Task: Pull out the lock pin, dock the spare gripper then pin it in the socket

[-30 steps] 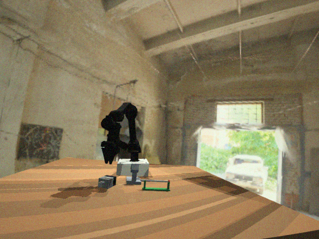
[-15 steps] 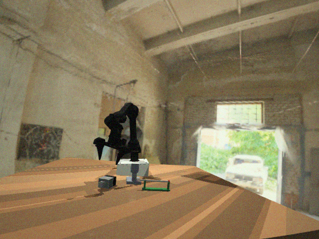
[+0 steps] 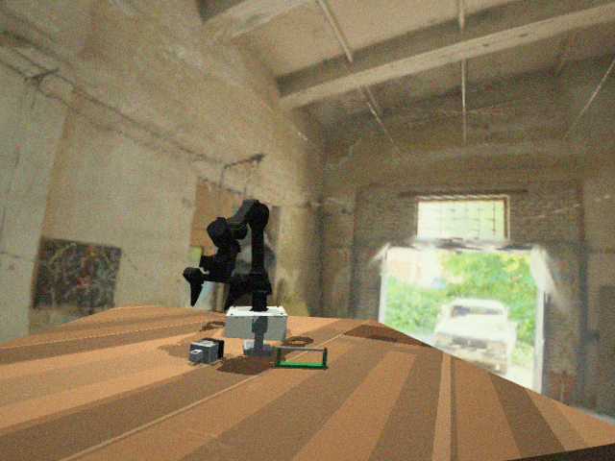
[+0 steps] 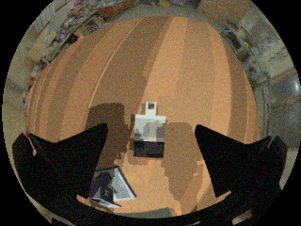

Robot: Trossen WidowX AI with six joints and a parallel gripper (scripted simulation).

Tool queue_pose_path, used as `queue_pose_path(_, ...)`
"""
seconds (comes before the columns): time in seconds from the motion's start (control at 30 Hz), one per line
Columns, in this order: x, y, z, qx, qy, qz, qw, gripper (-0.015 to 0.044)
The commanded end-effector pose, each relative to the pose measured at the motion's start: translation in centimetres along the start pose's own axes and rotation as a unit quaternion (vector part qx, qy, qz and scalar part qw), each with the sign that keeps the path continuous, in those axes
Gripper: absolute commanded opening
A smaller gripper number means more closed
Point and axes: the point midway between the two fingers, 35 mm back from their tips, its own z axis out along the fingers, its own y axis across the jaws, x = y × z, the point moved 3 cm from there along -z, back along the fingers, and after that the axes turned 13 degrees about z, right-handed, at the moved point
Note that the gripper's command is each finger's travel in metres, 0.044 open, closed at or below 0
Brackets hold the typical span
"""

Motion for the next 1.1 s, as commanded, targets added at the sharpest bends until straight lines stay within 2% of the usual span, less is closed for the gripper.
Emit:
queue_pose_path(0.0,0.0,-0.1,-0.1,0.002,-0.005,0.019,1.0,0.044)
queue_pose_path(0.13,0.3,-0.1,0.7,0.002,-0.005,0.019,1.0,0.044)
queue_pose_path(0.43,3.4,-0.8,6.0,0.002,-0.006,0.02,1.0,0.044)
queue_pose_path(1.07,4.6,-1.0,8.4,0.003,-0.006,0.02,1.0,0.044)
